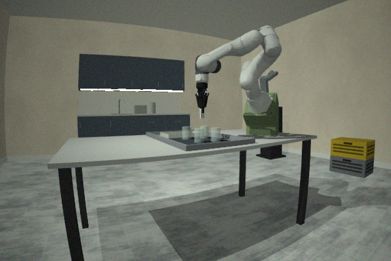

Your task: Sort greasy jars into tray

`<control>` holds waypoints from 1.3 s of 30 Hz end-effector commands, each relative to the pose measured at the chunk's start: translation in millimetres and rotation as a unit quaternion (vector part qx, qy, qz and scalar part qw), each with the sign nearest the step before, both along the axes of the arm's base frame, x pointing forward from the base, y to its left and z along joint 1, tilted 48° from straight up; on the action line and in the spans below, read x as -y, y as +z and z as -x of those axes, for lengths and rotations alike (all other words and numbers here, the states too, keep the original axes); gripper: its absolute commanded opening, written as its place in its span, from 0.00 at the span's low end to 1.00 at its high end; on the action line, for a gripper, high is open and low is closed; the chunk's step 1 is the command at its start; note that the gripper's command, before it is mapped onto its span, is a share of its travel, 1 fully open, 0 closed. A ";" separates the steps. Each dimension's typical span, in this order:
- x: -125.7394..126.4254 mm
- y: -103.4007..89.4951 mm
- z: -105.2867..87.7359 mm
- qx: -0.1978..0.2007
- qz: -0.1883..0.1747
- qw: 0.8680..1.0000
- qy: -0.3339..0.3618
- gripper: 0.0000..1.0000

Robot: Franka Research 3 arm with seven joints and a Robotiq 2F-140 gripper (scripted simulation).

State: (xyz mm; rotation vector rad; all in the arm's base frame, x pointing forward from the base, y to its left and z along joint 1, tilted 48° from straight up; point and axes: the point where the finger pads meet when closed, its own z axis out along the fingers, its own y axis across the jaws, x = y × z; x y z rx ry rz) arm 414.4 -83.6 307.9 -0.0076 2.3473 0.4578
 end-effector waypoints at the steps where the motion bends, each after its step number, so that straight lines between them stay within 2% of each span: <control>1: -32.8 12.5 3.4 -0.019 -0.039 0.999 -0.033 0.00; 4: -55.3 22.6 4.6 -0.019 -0.039 0.999 -0.033 0.00; 10: -58.5 16.2 -1.7 -0.019 -0.039 0.999 -0.033 0.00; 24: -81.0 -28.4 -46.1 -0.019 -0.039 0.999 -0.033 0.00; 39: -81.0 -28.4 -46.1 -0.019 -0.039 0.999 -0.033 0.00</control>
